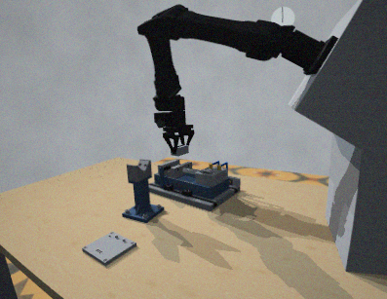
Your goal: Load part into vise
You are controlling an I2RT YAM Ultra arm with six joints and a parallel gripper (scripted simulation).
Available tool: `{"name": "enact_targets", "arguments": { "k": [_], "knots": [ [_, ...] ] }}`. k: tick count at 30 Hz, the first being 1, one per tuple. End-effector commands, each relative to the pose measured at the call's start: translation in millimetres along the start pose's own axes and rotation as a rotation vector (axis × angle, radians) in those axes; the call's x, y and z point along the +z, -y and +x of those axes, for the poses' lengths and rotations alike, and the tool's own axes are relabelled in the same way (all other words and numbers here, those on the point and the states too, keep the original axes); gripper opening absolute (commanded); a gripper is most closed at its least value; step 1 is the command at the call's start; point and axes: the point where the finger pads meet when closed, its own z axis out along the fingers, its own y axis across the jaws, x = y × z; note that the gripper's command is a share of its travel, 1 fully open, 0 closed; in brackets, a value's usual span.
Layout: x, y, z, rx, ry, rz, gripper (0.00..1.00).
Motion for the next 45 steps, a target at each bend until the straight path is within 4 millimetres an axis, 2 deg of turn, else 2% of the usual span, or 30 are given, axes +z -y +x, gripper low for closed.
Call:
{"name": "enact_targets", "arguments": {
  "k": [1, 45],
  "knots": [
    [-10.9, -2.2, -22.2, -0.022, 0.043, 0.013, 0.0],
    [-5.6, -3.8, -21.1, -0.026, 0.031, 0.012, 0.0]
  ]
}}
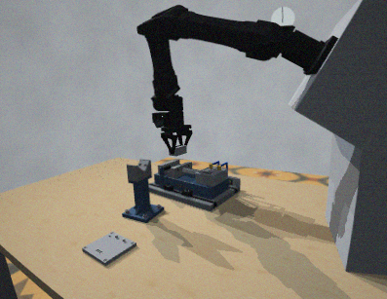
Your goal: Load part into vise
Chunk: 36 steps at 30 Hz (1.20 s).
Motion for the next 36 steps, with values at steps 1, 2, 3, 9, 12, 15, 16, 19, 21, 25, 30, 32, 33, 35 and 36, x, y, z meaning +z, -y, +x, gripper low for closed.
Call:
{"name": "enact_targets", "arguments": {
  "k": [1, 2, 3, 9, 12, 15, 16, 19, 21, 25, 30, 32, 33, 35, 36],
  "knots": [
    [-6.3, -0.6, -15.8, -0.016, 0.026, 0.01, 0.0],
    [-7.5, -1.8, -17.6, -0.02, 0.031, 0.01, 0.0],
    [-8.3, -1.8, -18.5, -0.021, 0.034, 0.01, 0.0],
    [-9.3, 1.3, -18.5, -0.015, 0.035, 0.015, 0.0],
    [-8.7, 0.8, -18.0, -0.014, 0.033, 0.014, 0.0],
    [-8.2, 0.4, -17.6, -0.013, 0.031, 0.013, 0.0],
    [-8.0, 0.3, -17.5, -0.013, 0.031, 0.013, 0.0],
    [-7.7, 0.0, -17.5, -0.013, 0.031, 0.013, 0.0],
    [-7.6, 0.0, -17.5, -0.013, 0.03, 0.013, 0.0],
    [-7.5, -0.1, -17.4, -0.013, 0.03, 0.013, 0.0],
    [-7.4, -0.2, -17.3, -0.013, 0.03, 0.012, 0.0],
    [-7.4, -0.2, -17.3, -0.013, 0.03, 0.012, 0.0],
    [-7.4, -0.2, -17.3, -0.013, 0.03, 0.012, 0.0],
    [-7.4, -0.2, -17.3, -0.013, 0.03, 0.012, 0.0],
    [-7.4, -0.2, -17.3, -0.013, 0.03, 0.012, 0.0]
  ]
}}
